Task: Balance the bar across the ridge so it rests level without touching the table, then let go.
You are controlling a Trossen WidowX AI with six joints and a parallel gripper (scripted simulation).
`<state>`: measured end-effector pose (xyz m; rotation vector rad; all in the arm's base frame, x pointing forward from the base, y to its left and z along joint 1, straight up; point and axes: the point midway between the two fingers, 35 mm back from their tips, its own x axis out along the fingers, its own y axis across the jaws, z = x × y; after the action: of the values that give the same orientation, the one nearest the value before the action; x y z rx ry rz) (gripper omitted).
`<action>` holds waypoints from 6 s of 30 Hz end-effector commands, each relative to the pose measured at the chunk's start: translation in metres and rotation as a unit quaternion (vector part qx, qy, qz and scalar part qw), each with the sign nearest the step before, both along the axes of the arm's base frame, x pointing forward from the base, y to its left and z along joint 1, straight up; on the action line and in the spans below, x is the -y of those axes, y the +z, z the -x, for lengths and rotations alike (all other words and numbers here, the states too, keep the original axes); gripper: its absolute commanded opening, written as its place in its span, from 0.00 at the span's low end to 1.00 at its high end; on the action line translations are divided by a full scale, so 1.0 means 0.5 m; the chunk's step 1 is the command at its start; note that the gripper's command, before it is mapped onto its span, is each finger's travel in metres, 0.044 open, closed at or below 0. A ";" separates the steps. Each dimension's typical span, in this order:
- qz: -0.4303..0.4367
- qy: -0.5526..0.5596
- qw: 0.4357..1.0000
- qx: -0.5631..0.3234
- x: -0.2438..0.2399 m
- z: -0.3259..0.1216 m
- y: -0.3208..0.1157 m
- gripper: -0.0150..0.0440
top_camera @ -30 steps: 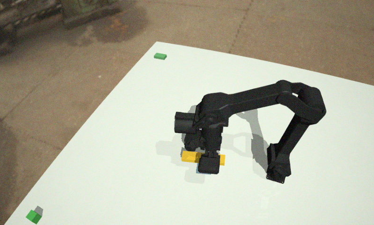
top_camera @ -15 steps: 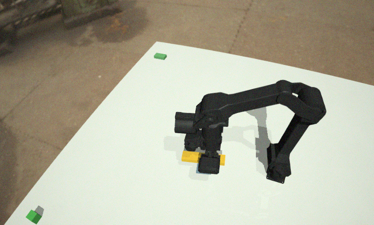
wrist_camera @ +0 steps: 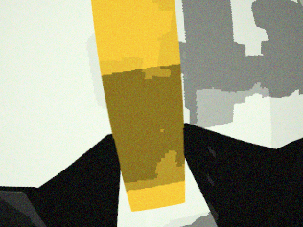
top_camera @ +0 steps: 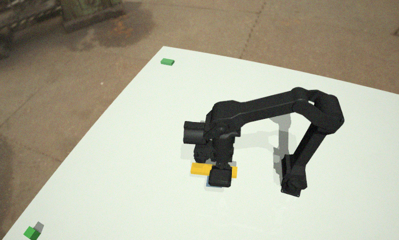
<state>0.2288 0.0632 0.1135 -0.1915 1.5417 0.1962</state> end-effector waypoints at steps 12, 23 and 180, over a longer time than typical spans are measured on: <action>0.000 0.002 1.000 0.000 0.000 0.000 0.002 0.25; 0.000 0.002 1.000 0.000 0.000 0.000 0.002 0.25; -0.001 0.000 1.000 0.003 0.001 0.005 0.201 1.00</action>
<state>0.2262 0.0624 0.2135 -0.1905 1.5331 0.1969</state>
